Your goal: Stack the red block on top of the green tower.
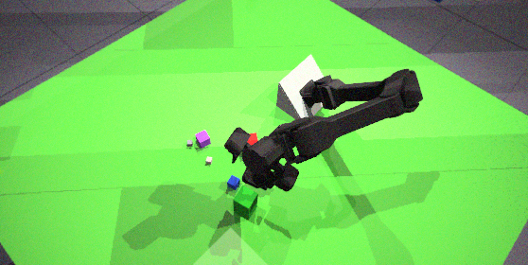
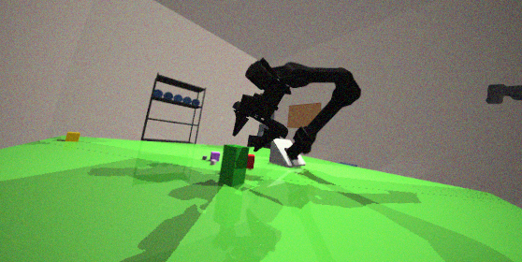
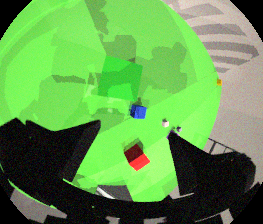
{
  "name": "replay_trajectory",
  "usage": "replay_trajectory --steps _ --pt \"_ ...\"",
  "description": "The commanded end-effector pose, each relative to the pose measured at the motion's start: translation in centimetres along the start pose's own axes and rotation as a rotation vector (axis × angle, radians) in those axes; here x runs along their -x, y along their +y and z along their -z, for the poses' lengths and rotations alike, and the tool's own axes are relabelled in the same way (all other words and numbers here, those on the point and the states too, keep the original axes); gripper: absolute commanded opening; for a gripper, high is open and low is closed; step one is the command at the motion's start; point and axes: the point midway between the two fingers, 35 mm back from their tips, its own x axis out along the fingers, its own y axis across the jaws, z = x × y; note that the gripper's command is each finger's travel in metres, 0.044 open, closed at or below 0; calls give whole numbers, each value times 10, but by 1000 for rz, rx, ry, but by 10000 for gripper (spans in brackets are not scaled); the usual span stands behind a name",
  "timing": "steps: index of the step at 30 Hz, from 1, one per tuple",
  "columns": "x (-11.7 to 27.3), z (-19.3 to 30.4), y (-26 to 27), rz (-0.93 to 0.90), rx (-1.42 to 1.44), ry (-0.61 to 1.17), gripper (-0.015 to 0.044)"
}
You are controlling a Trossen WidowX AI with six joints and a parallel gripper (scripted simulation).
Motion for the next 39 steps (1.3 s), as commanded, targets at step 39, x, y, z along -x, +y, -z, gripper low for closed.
replay_trajectory --steps 39 --pt "-33 114 -54 -268 -898 347 440"
